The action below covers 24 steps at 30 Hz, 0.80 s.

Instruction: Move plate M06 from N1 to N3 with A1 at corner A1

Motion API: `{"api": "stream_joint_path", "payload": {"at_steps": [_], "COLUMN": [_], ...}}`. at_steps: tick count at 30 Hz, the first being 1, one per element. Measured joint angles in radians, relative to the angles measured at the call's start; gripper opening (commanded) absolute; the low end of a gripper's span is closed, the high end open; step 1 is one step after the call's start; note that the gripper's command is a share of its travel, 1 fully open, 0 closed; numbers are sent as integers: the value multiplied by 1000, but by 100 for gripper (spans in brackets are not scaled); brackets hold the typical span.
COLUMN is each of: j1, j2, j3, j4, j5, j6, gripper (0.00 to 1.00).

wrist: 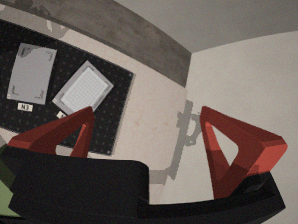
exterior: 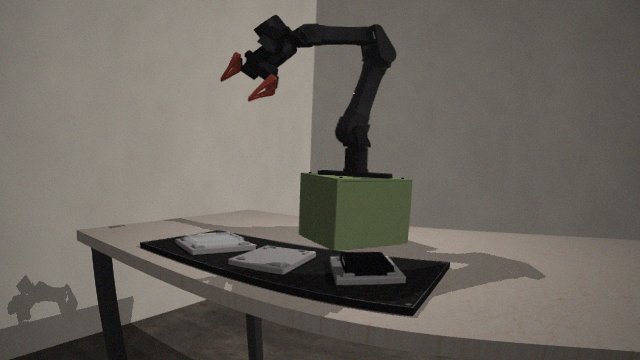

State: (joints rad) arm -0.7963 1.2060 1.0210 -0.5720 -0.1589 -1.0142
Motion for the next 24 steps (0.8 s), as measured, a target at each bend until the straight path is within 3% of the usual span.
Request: {"api": "stream_joint_path", "payload": {"at_steps": [18,24], "j1": [0,18], "j2": [2,148], "j3": [2,74], "j4": [-2,-39], "j5": [2,20], "j6": [3,86], "gripper": [100,100]}}
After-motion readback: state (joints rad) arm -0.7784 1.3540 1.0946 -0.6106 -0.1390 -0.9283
